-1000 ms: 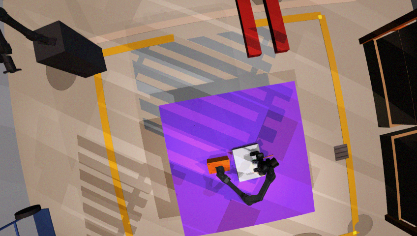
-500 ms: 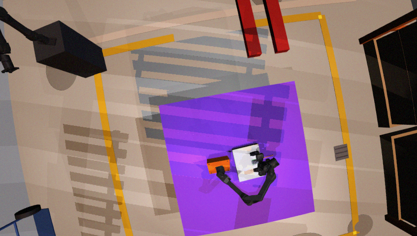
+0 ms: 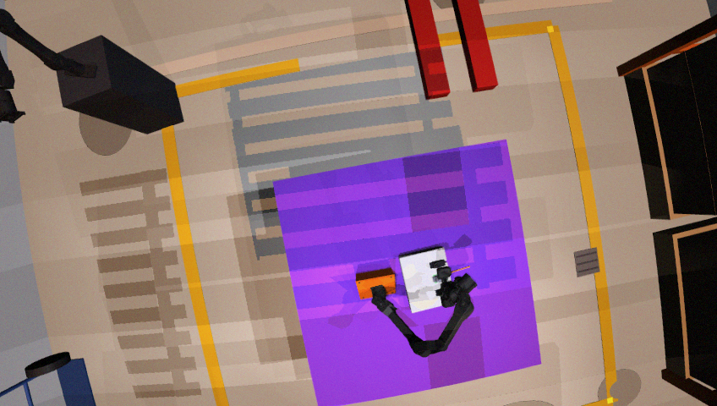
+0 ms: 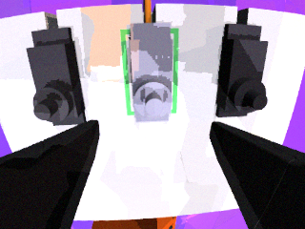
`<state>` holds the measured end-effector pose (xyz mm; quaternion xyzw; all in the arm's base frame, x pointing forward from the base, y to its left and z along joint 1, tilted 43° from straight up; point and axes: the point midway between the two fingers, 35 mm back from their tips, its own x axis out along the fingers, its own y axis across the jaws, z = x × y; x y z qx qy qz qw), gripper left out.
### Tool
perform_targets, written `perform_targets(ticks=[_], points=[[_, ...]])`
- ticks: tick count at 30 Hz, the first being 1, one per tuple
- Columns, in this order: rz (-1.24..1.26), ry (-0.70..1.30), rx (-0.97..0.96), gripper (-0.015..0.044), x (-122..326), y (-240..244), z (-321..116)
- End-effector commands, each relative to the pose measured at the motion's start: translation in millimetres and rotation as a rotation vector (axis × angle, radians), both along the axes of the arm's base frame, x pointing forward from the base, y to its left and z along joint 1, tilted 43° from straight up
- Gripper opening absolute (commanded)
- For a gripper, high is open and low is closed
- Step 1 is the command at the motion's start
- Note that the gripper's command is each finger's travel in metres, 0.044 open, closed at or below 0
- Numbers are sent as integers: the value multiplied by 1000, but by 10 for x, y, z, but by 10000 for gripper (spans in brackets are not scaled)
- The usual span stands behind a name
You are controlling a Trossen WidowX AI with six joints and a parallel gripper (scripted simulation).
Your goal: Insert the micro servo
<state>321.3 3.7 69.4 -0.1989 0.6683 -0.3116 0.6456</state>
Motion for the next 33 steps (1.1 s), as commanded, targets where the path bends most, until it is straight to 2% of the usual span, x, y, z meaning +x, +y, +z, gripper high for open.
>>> perform_targets(ticks=[1,4,11,18,33], points=[[11,0,8,424,-494,320,255],[8,3,4,440,-722,397,349],[12,2,6,440,-716,412,364],[86,-20,43,440,-633,668,622],[86,-20,43,440,-633,668,622]])
